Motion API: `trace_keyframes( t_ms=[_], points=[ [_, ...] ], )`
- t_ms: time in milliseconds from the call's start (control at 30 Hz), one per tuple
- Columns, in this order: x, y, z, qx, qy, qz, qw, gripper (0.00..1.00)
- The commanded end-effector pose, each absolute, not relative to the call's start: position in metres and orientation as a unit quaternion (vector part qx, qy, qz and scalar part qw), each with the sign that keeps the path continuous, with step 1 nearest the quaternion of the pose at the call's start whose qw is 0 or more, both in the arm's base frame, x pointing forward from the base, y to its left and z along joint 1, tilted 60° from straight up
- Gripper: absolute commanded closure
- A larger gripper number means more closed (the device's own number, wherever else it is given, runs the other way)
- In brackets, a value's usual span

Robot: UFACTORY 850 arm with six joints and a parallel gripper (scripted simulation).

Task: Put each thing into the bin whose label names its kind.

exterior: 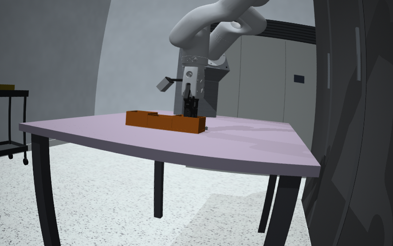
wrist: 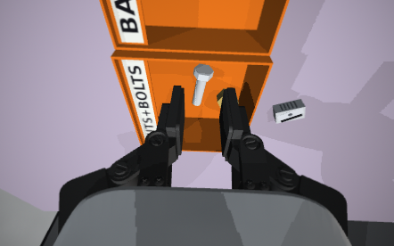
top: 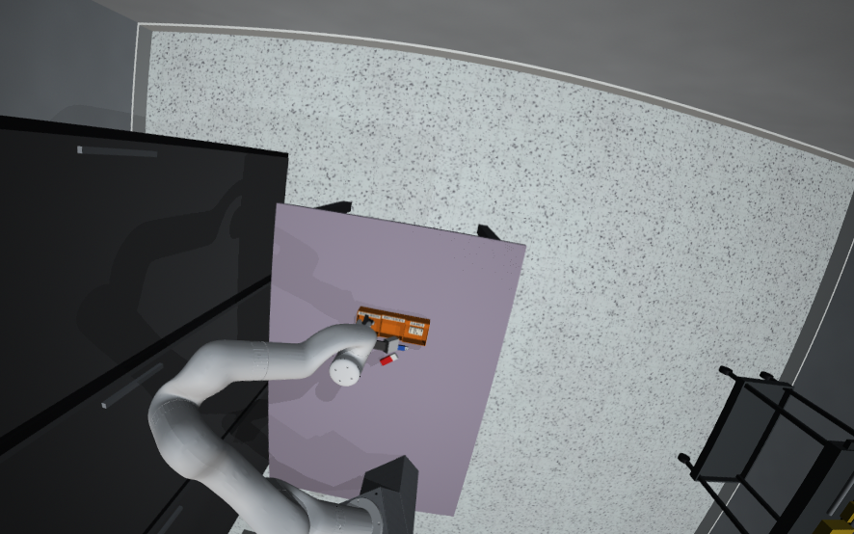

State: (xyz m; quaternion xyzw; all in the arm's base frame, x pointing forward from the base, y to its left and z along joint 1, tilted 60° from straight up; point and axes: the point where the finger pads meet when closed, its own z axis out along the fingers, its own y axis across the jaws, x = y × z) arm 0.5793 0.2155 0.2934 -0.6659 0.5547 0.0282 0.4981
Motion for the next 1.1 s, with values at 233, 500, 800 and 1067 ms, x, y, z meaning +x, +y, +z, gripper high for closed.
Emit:
trace_keyframes(
  t_ms=[233, 500, 800, 1067],
  points=[
    [0.577, 0.212, 0.296, -0.666, 0.555, 0.028, 0.498, 0.70],
    [0.573, 0.206, 0.300, -0.666, 0.555, 0.028, 0.498, 0.70],
    [0.566, 0.198, 0.306, -0.666, 0.555, 0.028, 0.498, 0.70],
    [0.560, 0.189, 0.313, -0.666, 0.555, 0.028, 0.498, 0.70]
  ],
)
